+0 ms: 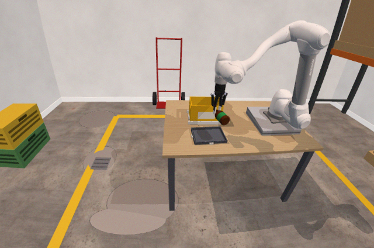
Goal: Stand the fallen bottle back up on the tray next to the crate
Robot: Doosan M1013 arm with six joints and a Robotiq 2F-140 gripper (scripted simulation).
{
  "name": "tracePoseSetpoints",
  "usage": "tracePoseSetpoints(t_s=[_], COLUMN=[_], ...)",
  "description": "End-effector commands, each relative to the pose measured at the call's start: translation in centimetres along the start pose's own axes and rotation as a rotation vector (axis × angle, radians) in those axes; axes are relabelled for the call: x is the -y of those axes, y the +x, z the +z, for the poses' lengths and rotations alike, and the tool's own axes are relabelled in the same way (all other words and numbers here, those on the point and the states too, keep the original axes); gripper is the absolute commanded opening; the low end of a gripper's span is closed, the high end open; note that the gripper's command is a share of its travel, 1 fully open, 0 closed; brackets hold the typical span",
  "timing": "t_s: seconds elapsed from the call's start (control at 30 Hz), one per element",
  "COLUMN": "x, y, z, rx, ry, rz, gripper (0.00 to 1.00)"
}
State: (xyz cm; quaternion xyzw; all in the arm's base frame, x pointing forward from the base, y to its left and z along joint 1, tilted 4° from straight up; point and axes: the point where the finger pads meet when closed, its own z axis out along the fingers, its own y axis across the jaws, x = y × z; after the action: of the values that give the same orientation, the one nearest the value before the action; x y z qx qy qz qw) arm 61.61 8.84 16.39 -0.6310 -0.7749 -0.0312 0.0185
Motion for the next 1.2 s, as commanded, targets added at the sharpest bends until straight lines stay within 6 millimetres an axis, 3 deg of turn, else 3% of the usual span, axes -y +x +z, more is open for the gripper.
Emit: tracePoseSetpoints(t_s=[0.0, 0.47, 1.17], x=[0.06, 0.06, 0.06], y=[-0.34, -0.34, -0.34], z=[-0.29, -0.29, -0.29], rx=[0.001, 0.001, 0.001], ry=[0.001, 0.001, 0.001], rz=[0.000, -0.015, -0.252], gripper=[0.10, 0.10, 0.10])
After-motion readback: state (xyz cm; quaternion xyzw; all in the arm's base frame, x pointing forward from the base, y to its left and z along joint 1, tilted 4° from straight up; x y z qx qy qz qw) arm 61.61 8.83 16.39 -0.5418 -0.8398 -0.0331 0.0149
